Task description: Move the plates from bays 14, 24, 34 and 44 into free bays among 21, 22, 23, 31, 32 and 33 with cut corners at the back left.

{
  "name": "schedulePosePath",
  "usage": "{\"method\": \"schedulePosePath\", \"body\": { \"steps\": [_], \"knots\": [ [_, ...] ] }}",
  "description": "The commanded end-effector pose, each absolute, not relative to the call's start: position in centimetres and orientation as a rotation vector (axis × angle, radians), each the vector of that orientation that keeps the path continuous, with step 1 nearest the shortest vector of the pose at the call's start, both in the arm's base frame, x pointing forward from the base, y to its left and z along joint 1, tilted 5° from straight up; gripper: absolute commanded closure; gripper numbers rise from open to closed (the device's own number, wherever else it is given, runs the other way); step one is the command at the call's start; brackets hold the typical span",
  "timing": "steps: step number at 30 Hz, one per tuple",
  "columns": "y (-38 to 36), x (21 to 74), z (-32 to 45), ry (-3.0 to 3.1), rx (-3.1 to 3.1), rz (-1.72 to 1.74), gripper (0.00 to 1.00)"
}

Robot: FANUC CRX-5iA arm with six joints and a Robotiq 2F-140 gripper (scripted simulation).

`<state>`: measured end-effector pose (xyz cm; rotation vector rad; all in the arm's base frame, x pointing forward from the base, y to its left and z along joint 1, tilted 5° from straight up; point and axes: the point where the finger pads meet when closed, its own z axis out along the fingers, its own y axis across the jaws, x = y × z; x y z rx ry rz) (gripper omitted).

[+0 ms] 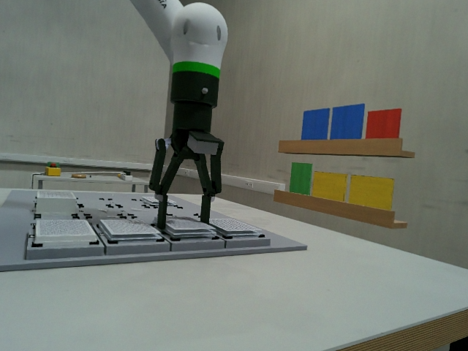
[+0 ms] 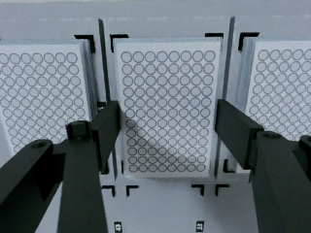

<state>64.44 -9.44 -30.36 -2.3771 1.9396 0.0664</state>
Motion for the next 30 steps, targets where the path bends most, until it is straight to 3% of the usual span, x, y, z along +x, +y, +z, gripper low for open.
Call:
{"method": "schedulePosePath", "body": {
  "steps": [1, 30],
  "knots": [
    [-9.5, 64.6, -30.1, 1.939, -2.377, 0.063, 0.90],
    [-9.6, 64.5, -28.3, 1.939, -2.377, 0.063, 0.90]
  ]
}}
